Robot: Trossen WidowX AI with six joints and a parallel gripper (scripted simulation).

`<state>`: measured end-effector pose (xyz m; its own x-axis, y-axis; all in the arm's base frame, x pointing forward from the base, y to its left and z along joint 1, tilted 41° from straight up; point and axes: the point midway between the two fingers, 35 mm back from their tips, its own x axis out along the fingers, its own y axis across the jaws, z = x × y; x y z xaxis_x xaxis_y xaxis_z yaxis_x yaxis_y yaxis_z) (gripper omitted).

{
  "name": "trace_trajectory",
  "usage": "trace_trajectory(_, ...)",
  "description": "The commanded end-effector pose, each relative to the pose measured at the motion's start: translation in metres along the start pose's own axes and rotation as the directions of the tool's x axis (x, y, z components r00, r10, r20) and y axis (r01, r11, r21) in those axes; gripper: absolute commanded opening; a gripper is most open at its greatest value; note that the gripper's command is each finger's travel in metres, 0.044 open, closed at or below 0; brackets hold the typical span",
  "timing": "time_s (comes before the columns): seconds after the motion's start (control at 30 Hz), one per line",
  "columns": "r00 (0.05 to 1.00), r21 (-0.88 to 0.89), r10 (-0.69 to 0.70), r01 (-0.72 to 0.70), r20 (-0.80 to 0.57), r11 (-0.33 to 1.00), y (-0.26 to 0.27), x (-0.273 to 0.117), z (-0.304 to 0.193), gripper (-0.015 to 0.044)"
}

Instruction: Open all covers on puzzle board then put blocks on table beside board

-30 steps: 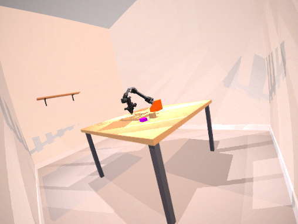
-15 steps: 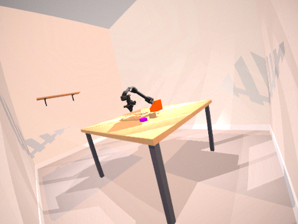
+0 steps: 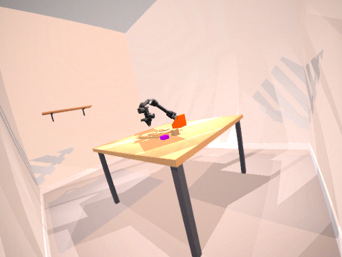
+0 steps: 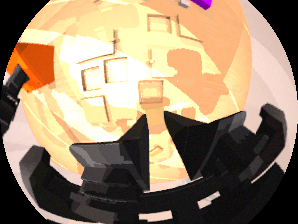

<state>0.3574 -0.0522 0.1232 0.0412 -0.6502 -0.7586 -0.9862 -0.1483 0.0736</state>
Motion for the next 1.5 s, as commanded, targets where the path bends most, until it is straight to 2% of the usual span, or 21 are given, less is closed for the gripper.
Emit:
trace_trajectory(0.0, 1.000, 0.004, -0.002, 0.002, 0.007, 1.000, 0.010, -0.002, -0.015, 0.0080)
trace_trajectory(0.77, 1.000, 0.004, -0.003, 0.003, 0.014, 1.000, 0.074, -0.001, -0.081, 0.0080)
trace_trajectory(1.47, 1.000, 0.002, 0.000, 0.000, -0.006, 1.000, 0.143, -0.004, -0.121, 0.0080)
